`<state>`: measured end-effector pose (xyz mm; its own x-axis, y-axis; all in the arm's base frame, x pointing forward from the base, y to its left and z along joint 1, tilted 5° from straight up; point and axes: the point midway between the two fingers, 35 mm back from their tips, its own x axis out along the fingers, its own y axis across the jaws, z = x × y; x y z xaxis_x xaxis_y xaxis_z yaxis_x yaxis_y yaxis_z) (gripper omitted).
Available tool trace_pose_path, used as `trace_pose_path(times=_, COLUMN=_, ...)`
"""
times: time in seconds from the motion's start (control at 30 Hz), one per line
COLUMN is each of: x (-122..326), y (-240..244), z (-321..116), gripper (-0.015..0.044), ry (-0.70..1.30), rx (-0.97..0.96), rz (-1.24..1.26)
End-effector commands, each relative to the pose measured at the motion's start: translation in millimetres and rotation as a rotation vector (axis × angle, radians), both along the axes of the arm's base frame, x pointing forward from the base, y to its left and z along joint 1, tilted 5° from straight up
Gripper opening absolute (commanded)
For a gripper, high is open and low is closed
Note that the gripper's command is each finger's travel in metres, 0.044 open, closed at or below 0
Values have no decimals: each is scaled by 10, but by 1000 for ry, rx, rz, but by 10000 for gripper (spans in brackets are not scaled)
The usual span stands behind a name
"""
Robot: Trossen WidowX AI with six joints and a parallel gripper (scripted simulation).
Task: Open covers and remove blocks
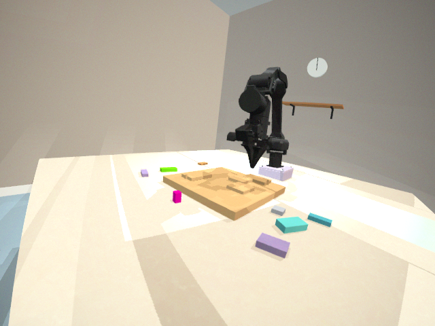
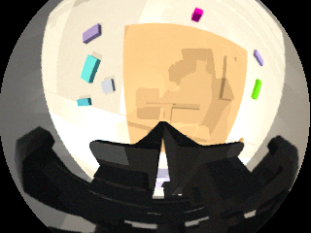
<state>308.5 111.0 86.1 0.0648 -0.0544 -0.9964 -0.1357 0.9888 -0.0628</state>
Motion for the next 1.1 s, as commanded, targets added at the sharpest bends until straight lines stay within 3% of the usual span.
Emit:
trace_pose_path(times=0.0, x=1, y=-7, z=-5, gripper=0, ry=2, rx=-6, rz=5)
trace_pose_path(times=1.07, x=27, y=-17, z=-206, gripper=0, ry=2, rx=-6, rz=5)
